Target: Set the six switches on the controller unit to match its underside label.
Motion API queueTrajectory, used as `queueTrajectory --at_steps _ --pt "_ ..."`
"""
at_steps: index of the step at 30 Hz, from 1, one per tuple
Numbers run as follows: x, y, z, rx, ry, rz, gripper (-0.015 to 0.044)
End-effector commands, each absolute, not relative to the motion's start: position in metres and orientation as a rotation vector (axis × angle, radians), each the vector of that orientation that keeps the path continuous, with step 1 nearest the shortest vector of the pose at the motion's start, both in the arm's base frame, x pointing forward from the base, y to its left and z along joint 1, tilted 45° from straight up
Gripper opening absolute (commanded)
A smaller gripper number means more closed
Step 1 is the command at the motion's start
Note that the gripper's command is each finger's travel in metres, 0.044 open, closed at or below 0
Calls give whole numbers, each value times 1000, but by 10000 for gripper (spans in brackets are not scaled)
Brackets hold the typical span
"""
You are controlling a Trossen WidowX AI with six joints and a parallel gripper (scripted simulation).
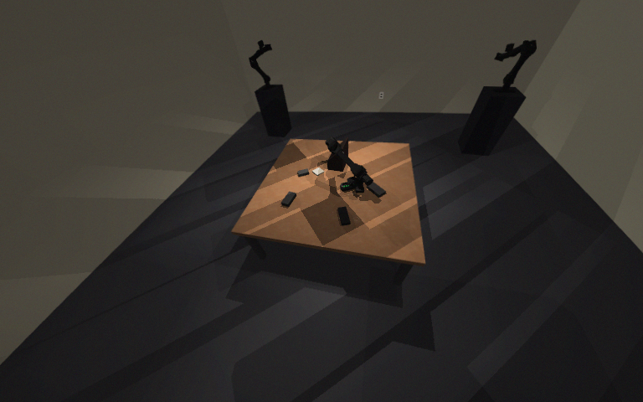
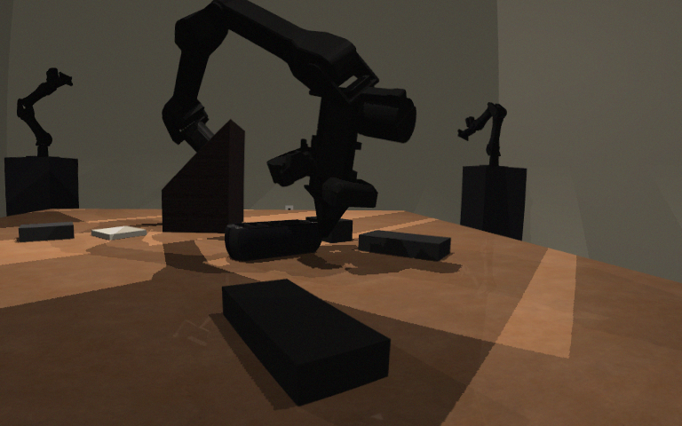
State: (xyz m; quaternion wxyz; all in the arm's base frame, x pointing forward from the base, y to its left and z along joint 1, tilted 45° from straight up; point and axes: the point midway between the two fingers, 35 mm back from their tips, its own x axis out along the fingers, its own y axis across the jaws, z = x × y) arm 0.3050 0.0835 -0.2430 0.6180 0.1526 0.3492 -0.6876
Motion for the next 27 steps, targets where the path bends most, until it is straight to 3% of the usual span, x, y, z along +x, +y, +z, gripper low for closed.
queueTrajectory --at_steps 1,27 --pt "305 77 -247 350 804 -1577 0" --pt "300 61 -258 356 803 -1571 0"
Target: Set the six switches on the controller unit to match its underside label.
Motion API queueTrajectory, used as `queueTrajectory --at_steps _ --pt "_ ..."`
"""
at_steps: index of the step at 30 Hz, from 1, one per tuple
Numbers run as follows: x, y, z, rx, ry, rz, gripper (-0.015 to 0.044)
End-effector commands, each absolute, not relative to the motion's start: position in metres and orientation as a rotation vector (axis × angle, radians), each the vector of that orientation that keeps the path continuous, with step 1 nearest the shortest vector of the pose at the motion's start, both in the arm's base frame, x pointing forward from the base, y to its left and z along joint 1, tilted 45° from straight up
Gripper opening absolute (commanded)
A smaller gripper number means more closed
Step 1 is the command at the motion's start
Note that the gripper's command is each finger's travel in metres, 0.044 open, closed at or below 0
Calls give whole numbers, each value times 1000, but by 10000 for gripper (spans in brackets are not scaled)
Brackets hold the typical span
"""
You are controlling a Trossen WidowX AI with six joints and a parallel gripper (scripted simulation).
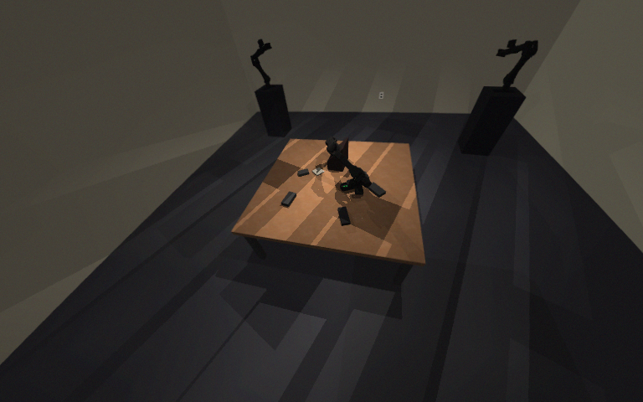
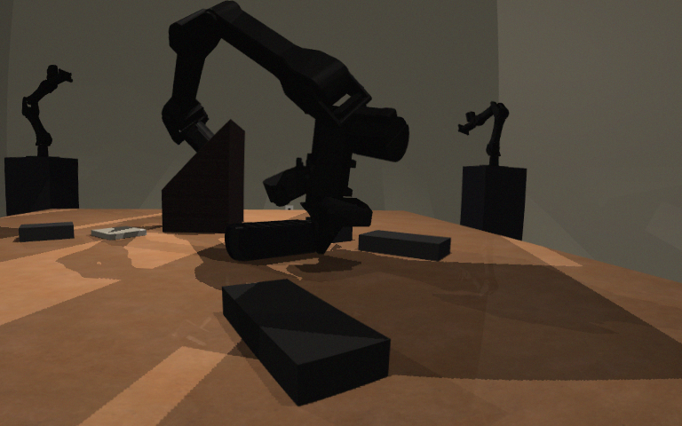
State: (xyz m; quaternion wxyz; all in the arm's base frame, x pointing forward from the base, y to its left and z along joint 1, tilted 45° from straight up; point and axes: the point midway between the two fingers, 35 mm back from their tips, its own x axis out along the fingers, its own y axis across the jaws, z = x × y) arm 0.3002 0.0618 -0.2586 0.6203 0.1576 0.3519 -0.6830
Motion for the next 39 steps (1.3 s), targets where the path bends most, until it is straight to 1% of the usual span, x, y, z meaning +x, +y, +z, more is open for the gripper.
queueTrajectory --at_steps 1,26,33,39 --pt "299 61 -258 355 803 -1572 0" --pt "283 54 -253 273 857 -1567 0" --pt "305 101 -225 284 841 -1577 0" --pt "305 102 -222 279 850 -1564 0"
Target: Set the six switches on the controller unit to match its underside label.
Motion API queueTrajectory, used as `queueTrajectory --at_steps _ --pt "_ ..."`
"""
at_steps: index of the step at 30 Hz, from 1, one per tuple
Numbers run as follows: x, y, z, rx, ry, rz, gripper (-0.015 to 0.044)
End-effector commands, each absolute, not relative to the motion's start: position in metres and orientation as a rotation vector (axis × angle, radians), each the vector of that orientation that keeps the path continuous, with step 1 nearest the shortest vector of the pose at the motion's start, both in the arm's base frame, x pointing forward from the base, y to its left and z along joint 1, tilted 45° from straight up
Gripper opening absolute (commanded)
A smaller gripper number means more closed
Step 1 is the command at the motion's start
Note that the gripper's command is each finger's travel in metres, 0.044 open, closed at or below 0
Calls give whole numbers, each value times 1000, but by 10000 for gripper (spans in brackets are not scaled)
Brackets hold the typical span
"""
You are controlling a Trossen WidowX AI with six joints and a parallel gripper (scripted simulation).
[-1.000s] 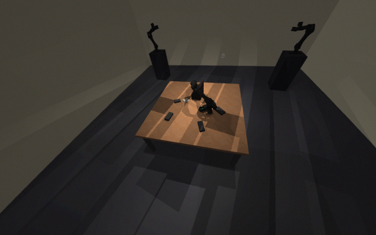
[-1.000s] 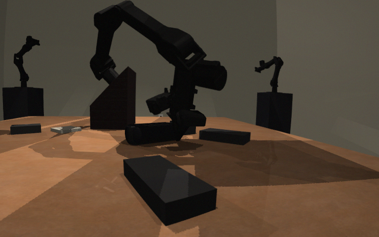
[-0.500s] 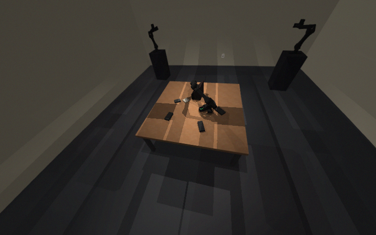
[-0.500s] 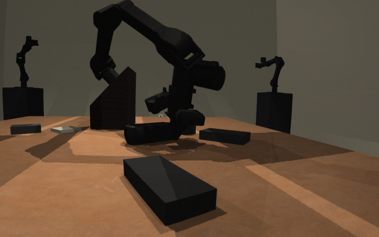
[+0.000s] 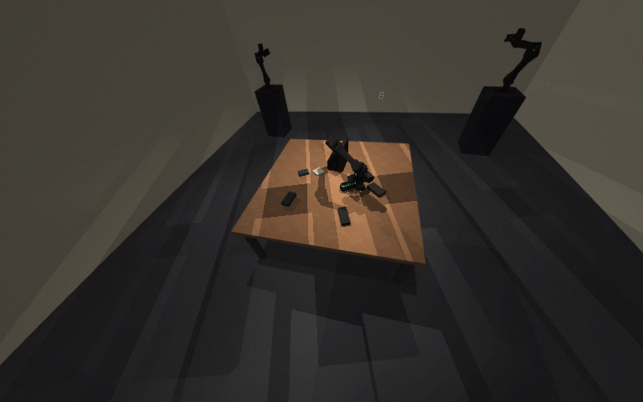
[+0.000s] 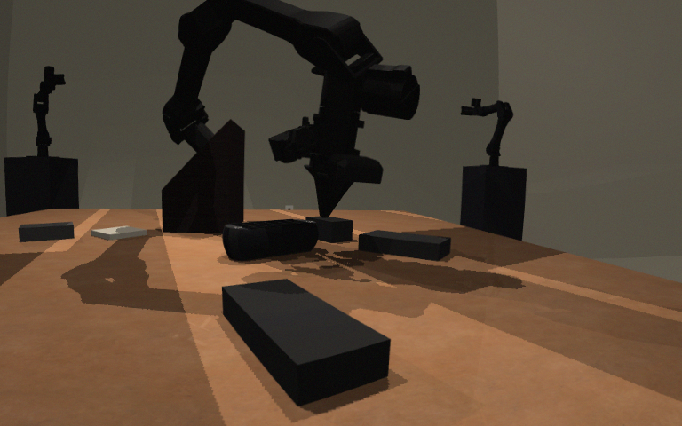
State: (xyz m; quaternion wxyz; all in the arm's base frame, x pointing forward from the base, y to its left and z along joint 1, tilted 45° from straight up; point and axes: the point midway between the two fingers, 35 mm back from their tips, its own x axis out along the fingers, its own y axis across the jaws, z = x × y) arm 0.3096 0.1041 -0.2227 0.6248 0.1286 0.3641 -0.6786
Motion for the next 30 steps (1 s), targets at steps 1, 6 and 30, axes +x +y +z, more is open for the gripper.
queueTrajectory --at_steps 1,6,30 --pt "303 102 -220 274 860 -1547 0" --pt "290 98 -204 240 917 -1444 0" --pt "248 68 -175 155 1008 -1221 0"
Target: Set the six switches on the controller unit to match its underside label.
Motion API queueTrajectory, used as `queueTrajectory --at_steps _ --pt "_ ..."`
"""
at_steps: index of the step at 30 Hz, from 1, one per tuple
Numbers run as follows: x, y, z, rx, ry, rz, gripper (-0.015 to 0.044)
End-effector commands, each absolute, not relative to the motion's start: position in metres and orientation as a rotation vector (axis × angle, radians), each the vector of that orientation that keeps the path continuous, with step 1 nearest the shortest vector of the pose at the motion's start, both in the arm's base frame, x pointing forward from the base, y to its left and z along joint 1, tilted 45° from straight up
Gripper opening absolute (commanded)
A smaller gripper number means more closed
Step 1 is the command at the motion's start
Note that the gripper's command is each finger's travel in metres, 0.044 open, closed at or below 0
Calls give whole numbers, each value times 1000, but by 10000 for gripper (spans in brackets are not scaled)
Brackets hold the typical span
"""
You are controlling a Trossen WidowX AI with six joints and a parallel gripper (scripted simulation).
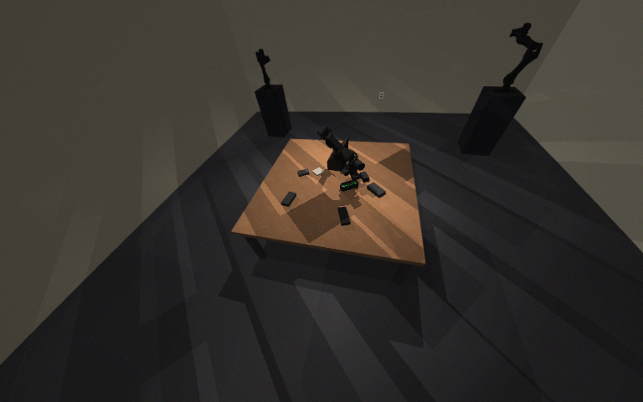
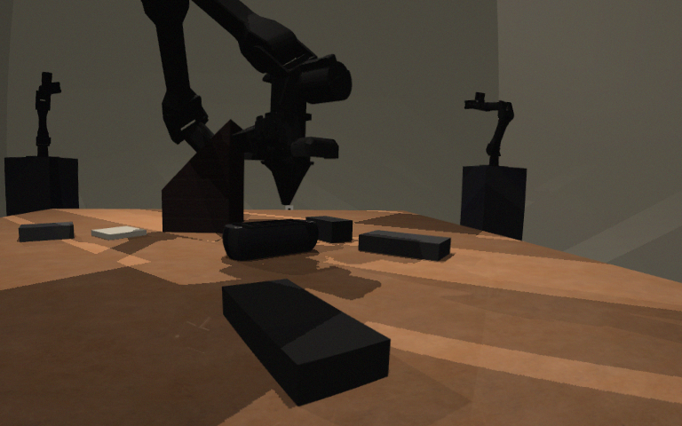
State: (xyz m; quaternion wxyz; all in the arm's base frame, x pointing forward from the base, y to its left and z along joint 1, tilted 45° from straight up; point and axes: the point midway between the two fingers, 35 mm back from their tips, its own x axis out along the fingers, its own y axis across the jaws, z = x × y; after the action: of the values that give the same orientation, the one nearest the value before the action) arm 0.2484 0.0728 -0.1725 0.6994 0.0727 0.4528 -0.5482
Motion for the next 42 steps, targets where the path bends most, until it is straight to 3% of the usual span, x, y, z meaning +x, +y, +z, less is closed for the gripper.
queueTrajectory --at_steps 1,34,42 --pt "248 66 -177 155 1009 -1221 0" --pt "247 46 -196 154 1012 -1217 0" --pt "248 78 -165 156 1014 -1215 0"
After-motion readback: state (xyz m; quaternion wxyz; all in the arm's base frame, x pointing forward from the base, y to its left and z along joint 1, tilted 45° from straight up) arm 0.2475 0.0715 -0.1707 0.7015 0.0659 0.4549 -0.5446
